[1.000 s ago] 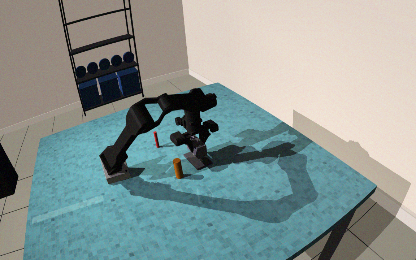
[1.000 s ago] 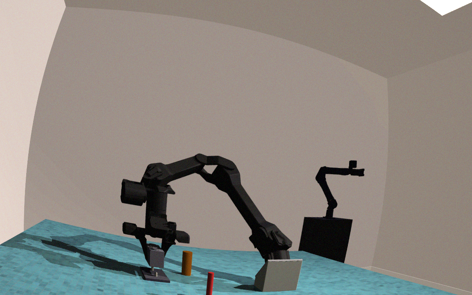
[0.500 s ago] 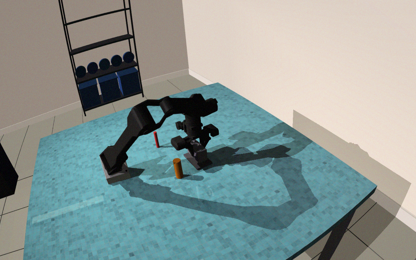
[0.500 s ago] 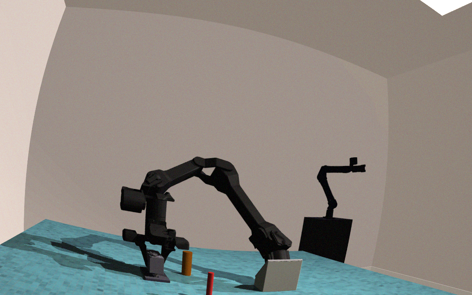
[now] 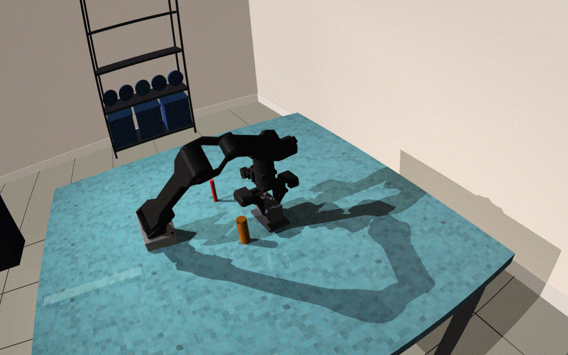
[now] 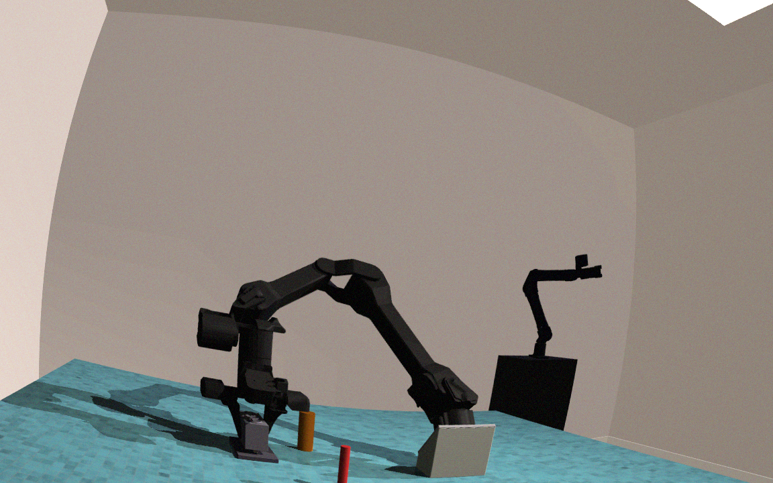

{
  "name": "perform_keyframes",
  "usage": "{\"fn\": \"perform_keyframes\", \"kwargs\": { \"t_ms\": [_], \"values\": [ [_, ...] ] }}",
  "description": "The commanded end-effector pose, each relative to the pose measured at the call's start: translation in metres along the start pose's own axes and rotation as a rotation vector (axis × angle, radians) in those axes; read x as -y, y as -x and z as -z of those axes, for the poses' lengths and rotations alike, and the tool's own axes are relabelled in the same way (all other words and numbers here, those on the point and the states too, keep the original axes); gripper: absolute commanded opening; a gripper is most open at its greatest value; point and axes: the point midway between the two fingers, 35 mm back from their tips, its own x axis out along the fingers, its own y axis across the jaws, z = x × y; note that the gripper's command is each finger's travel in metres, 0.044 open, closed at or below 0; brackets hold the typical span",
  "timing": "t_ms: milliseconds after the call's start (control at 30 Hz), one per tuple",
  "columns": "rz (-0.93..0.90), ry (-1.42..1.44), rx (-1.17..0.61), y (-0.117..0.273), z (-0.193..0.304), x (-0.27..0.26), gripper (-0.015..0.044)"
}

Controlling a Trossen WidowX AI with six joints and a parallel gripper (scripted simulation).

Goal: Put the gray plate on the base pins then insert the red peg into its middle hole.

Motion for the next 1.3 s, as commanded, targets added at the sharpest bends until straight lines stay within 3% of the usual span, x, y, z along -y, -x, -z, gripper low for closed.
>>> {"fn": "perform_keyframes", "kwargs": {
  "t_ms": [0,367,567,867,1100,1267],
  "values": [
    [-0.001,-0.003,0.000,0.000,0.000,0.000,0.0157],
    [-0.001,-0.003,0.000,0.000,0.000,0.000,0.0440],
    [0.005,-0.015,0.000,0.011,0.000,0.003,0.0440],
    [0.000,-0.001,0.000,0.113,-0.001,0.006,0.0440],
    [-0.002,-0.010,0.000,0.118,-0.002,0.006,0.0440],
    [0.000,-0.366,0.012,0.121,-0.033,0.000,0.0440]
  ]
}}
